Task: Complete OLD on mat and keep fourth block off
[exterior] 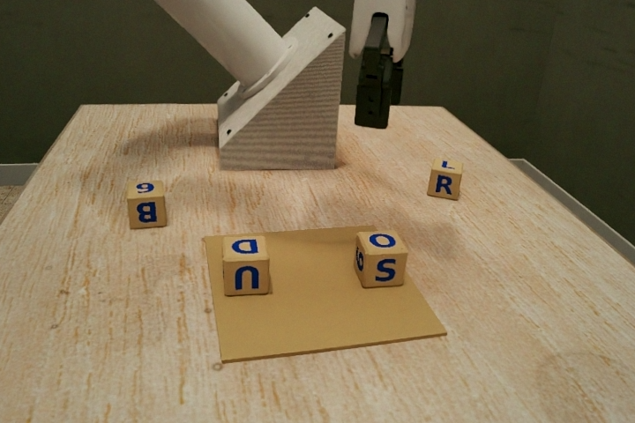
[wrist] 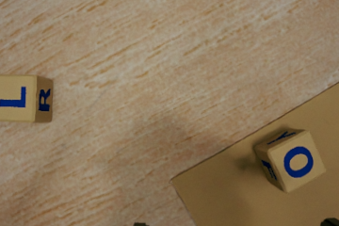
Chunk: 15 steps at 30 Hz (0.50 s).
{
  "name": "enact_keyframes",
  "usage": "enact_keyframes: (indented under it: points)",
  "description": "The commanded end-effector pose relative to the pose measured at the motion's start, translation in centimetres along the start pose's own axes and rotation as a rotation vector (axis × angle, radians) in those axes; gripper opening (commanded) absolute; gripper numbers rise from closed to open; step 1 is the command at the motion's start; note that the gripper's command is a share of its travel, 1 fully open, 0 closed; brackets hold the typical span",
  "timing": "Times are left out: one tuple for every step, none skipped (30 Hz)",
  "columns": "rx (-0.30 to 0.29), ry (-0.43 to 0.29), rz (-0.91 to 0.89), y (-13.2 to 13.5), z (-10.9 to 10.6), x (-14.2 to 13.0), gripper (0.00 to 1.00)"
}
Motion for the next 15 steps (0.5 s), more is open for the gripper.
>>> enact_keyframes:
  points:
    - [0.002, 0.000, -0.008, 5.7, -0.2, -0.9, 1.00]
    - [0.002, -0.001, -0.008, 6.8, -0.1, -1.3, 1.00]
    - [0.002, -0.003, -0.007, 7.5, -0.1, -1.6, 1.00]
    - [0.001, -0.005, -0.007, 8.2, 0.0, -1.9, 1.00]
    - [0.001, -0.007, -0.006, 9.2, 0.1, -2.3, 1.00]
    - [0.001, -0.010, -0.005, 10.2, 0.1, -2.7, 1.00]
    - [0.000, -0.012, -0.005, 10.9, 0.2, -3.1, 1.00]
    - [0.000, -0.012, -0.005, 11.1, 0.2, -3.2, 1.00]
    - [0.000, -0.012, -0.005, 11.1, 0.2, -3.2, 1.00]
    - [0.000, -0.012, -0.005, 11.1, 0.2, -3.2, 1.00]
    - [0.000, -0.012, -0.005, 11.1, 0.2, -3.2, 1.00]
    - [0.000, -0.012, -0.005, 11.1, 0.2, -3.2, 1.00]
    - [0.000, -0.012, -0.005, 11.1, 0.2, -3.2, 1.00]
    - [0.000, -0.012, -0.005, 11.1, 0.2, -3.2, 1.00]
    - [0.000, -0.012, -0.005, 11.1, 0.2, -3.2, 1.00]
Point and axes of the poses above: the point where the finger pads meet when closed, its own z axis out along the fingers, its own y axis across the jaws, x = y × z, the point moved 3 cm from there along -z, back along the fingers, and after that the axes turned 4 degrees about z, right-handed, at the moved point
